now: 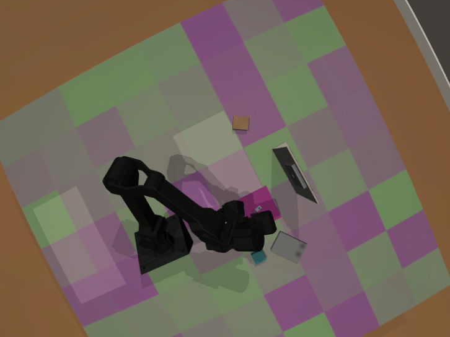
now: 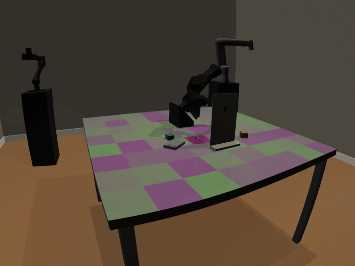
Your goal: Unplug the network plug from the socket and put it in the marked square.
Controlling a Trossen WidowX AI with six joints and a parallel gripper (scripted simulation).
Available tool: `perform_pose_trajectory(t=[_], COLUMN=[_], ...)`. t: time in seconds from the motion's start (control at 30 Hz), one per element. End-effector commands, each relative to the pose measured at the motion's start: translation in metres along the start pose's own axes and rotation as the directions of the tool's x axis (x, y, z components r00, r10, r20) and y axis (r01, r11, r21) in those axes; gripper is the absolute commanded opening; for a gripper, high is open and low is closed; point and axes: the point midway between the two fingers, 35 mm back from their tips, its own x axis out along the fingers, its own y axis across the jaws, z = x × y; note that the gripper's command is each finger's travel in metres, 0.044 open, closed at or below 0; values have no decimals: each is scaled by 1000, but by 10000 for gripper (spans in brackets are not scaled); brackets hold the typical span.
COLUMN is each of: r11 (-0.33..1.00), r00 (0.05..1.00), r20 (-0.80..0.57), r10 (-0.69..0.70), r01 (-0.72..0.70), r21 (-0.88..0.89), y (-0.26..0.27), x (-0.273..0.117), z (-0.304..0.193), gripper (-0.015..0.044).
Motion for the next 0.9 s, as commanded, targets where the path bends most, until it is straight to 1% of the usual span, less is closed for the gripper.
perform_pose_trajectory(t=[0.0, 0.87], r11=[1000, 1000], r00=[1000, 1000], r20=[-1, 1], r10=[3, 0], r01=[-3, 0], r21=[1, -4], y=[-4, -52], x=[-4, -72], z=[-1, -1], gripper=[156, 156])
